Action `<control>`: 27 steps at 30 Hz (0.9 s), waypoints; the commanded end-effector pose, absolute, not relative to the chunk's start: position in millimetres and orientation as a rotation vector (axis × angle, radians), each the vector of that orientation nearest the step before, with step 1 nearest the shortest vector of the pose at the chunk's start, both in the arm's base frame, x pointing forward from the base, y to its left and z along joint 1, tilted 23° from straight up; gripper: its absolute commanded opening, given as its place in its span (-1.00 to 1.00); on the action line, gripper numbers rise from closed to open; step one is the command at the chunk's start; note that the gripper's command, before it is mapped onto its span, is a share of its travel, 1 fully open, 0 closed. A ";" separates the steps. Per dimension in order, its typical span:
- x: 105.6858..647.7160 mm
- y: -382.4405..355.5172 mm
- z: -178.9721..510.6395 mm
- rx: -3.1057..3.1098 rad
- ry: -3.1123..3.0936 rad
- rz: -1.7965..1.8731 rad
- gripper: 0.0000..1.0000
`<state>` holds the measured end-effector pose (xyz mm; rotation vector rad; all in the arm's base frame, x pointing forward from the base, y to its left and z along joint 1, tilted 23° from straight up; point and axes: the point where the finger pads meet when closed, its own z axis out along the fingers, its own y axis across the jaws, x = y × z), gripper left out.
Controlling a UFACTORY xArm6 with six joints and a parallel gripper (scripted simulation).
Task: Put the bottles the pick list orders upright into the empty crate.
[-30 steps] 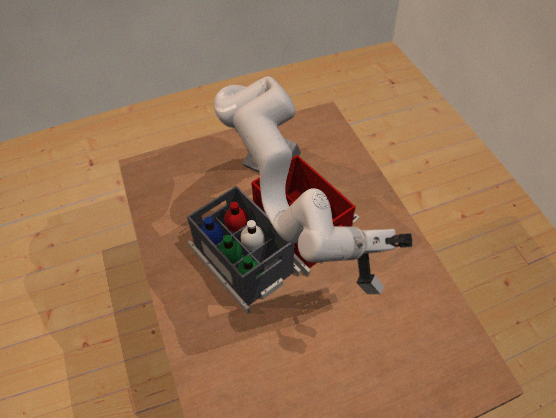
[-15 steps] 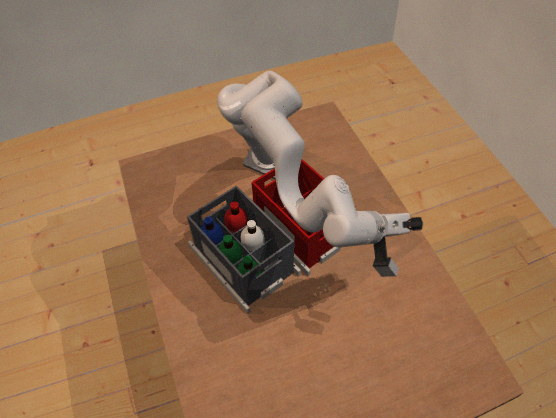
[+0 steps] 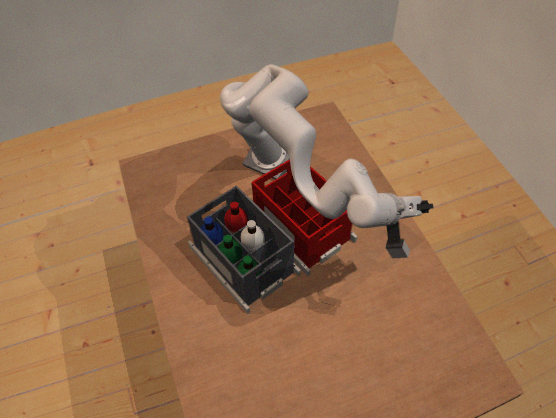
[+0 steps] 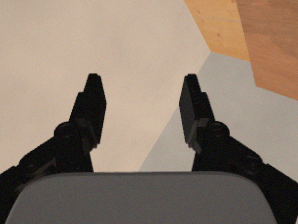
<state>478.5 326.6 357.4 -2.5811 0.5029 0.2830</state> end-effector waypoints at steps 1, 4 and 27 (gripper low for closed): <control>464.5 338.5 352.3 -2.623 0.506 0.300 0.29; 456.8 344.6 348.3 -2.623 0.506 0.300 0.29; 379.6 389.6 313.7 -2.876 0.545 0.321 0.29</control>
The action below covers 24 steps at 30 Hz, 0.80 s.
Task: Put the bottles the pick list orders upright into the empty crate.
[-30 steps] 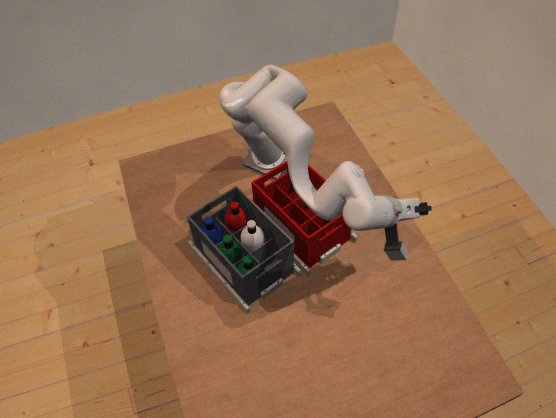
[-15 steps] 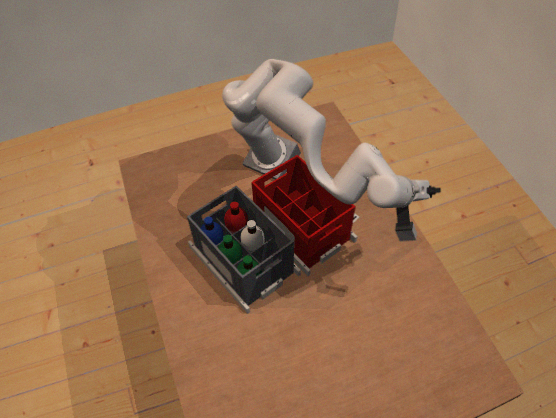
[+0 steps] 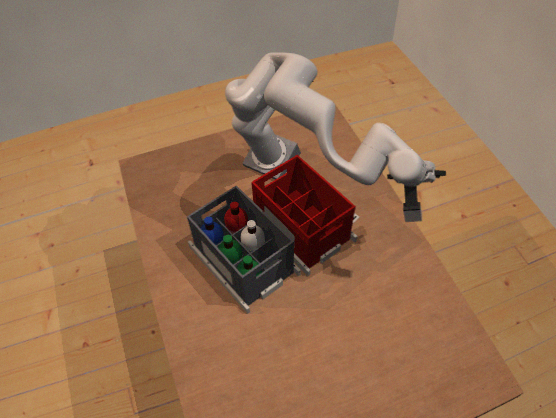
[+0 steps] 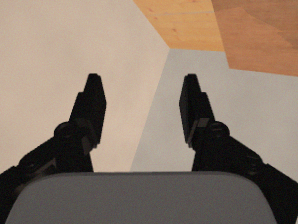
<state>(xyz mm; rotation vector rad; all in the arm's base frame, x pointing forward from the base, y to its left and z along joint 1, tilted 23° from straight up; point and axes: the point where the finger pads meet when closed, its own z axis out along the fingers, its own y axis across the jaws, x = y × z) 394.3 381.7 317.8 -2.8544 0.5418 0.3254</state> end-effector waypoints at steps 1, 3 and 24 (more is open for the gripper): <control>379.5 389.7 313.6 -2.876 0.545 0.321 0.29; 375.1 391.6 311.9 -2.909 0.551 0.310 0.29; 303.4 417.9 288.4 -3.157 0.596 0.109 0.29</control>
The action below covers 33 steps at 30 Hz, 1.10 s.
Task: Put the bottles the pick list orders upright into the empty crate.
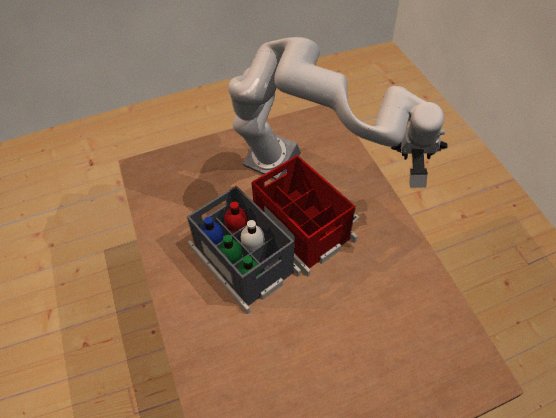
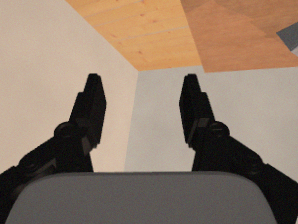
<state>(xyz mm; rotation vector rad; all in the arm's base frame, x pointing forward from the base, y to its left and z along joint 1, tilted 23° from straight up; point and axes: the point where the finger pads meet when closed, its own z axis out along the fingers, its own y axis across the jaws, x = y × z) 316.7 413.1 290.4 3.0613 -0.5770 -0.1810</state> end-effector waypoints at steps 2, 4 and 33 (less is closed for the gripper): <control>294.1 420.7 286.0 3.003 -0.567 -0.088 0.29; 286.5 422.9 284.0 3.003 -0.567 -0.088 0.29; 190.2 446.9 276.4 2.822 -0.541 0.470 0.29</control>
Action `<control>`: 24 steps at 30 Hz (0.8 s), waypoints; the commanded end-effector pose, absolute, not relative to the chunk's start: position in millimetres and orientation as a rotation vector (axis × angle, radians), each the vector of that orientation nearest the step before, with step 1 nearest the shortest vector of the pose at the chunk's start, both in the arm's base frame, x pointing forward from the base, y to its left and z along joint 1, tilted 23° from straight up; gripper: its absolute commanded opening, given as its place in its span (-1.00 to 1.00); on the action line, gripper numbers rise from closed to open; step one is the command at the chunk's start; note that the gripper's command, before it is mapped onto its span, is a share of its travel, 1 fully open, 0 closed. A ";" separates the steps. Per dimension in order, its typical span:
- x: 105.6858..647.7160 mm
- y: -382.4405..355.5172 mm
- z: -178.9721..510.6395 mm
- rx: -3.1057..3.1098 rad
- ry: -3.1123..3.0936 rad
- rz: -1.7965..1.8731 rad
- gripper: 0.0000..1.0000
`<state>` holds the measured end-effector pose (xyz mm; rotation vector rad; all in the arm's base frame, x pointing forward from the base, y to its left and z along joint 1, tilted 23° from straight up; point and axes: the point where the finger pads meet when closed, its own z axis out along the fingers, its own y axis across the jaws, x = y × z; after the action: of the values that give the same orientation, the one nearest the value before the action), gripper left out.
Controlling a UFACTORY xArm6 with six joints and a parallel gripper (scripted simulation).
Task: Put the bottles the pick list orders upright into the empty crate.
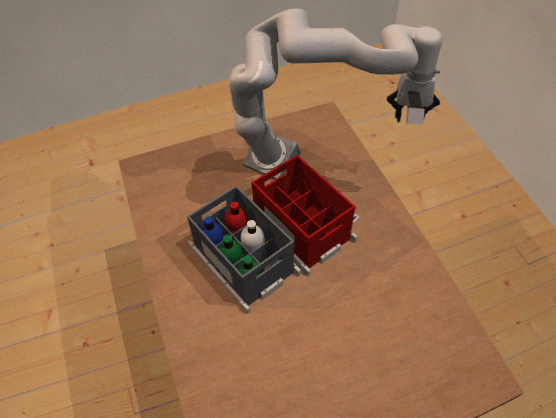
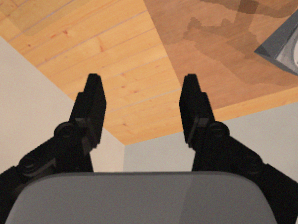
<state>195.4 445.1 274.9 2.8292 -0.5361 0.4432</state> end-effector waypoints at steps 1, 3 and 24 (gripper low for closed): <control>190.2 446.9 276.4 2.822 -0.541 0.470 0.29; 190.3 446.9 276.4 2.822 -0.541 0.470 0.29; 207.7 430.3 270.0 2.836 -0.302 0.437 0.29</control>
<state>195.7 440.9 272.7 2.8229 -0.4631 0.4591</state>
